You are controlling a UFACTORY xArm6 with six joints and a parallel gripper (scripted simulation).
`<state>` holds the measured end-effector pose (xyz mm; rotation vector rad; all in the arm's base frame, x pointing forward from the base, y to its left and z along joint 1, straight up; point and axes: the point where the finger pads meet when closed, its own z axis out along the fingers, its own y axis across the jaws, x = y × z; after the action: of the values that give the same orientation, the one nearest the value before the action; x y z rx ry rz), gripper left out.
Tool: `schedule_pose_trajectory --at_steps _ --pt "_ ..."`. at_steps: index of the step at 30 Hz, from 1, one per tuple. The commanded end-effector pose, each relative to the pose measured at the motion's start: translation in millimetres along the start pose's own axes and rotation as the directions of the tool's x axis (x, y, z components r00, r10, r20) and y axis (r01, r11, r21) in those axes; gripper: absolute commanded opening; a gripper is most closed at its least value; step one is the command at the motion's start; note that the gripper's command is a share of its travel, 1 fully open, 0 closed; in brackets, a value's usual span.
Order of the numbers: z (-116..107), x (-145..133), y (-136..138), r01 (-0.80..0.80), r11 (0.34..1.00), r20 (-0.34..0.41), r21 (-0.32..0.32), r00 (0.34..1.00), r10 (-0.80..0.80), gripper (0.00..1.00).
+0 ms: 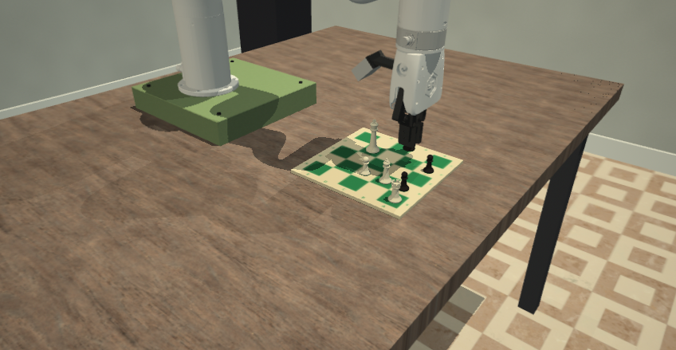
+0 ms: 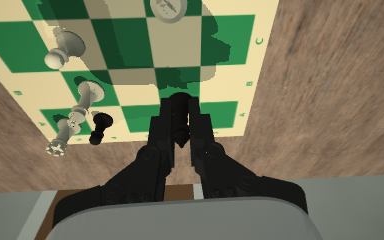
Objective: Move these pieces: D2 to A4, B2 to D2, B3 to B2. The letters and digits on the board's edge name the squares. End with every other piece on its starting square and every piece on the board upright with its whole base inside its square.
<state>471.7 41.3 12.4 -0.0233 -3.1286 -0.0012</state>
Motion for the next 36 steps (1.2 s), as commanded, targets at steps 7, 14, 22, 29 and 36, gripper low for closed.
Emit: schedule_pose_trajectory --at_steps 7,14,22,29,36 --pt "19.3 -2.9 0.1 0.0 1.0 0.006 -0.001 1.0 0.0 0.0" --pt "21.3 -2.9 0.1 0.0 1.0 0.006 -0.001 1.0 0.0 0.0" --pt "21.3 -2.9 0.1 0.0 1.0 0.006 -0.001 1.0 0.0 0.0" --pt "21.3 -2.9 0.1 0.0 1.0 0.006 -0.001 1.0 0.0 0.0" --pt "21.3 -2.9 0.1 0.0 1.0 0.006 -0.001 1.0 0.0 0.0"
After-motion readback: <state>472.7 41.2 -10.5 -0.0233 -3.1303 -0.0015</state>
